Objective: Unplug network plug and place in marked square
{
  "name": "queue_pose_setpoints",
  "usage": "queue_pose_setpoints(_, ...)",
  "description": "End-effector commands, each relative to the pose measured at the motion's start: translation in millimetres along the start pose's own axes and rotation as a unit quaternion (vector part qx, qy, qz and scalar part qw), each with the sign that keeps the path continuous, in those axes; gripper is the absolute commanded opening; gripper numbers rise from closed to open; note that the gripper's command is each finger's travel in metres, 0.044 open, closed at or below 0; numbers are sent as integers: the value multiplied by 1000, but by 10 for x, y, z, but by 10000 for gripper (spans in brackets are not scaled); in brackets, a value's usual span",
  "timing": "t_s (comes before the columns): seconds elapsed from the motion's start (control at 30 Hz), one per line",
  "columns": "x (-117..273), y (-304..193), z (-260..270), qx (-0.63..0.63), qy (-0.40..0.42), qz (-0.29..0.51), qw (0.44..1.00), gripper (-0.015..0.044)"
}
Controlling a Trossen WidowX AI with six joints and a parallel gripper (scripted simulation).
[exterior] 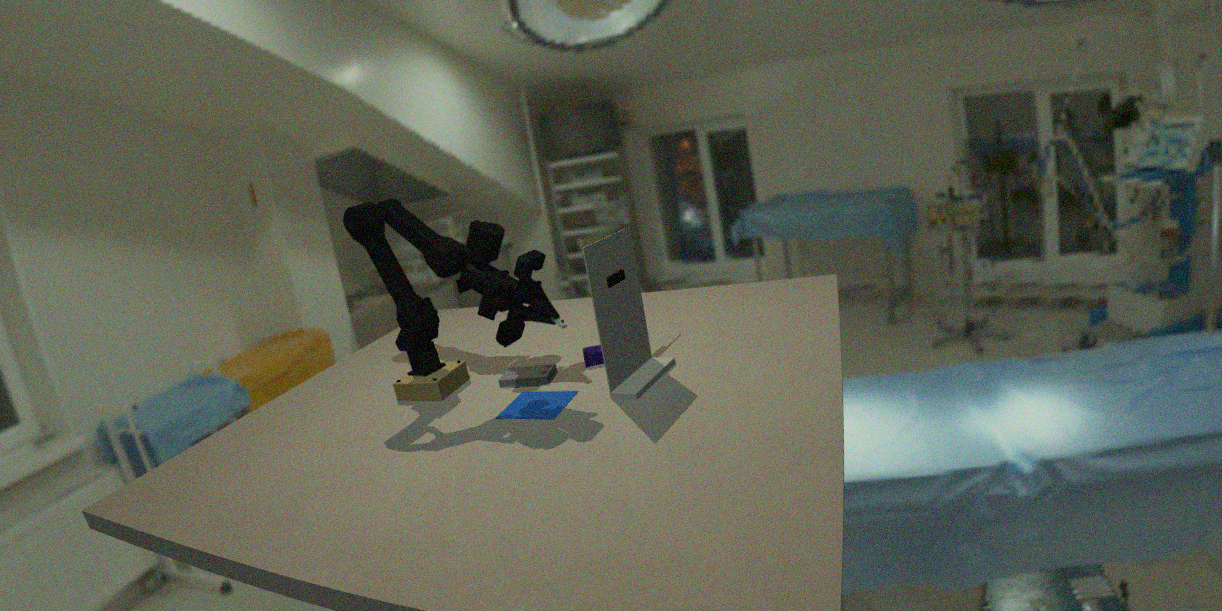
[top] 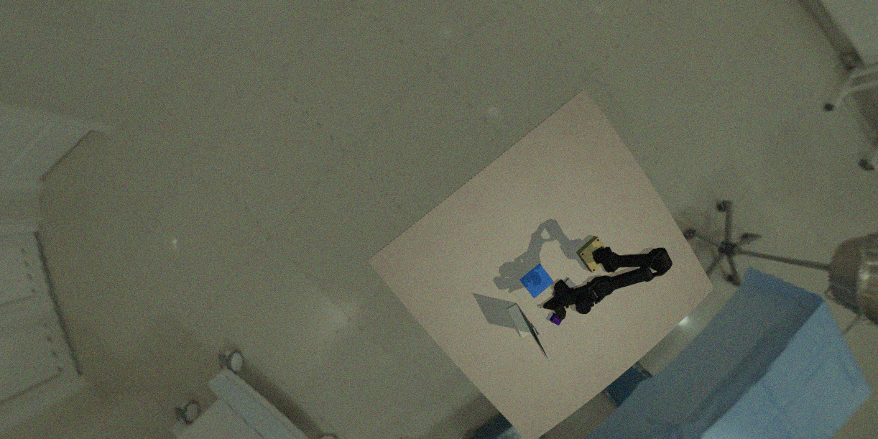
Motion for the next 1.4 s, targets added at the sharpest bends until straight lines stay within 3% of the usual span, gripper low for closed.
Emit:
queue_pose_setpoints(0.0,-49,87,-82,-10,-51,-1,999,0)
queue_pose_setpoints(0.47,-92,354,-372,-57,-217,-4,975,0)
queue_pose_setpoints(1.37,-287,294,-644,-58,-219,-5,974,0)
Point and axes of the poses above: the point midway between the two fingers, 35 mm back from their tips, its own x axis back along the fingers, its own z axis across the jaws, y = z × x, the point moved 9 cm from there along x, back along the fingers, and after that the axes turned 13 degrees about x, right-handed, at the moved point
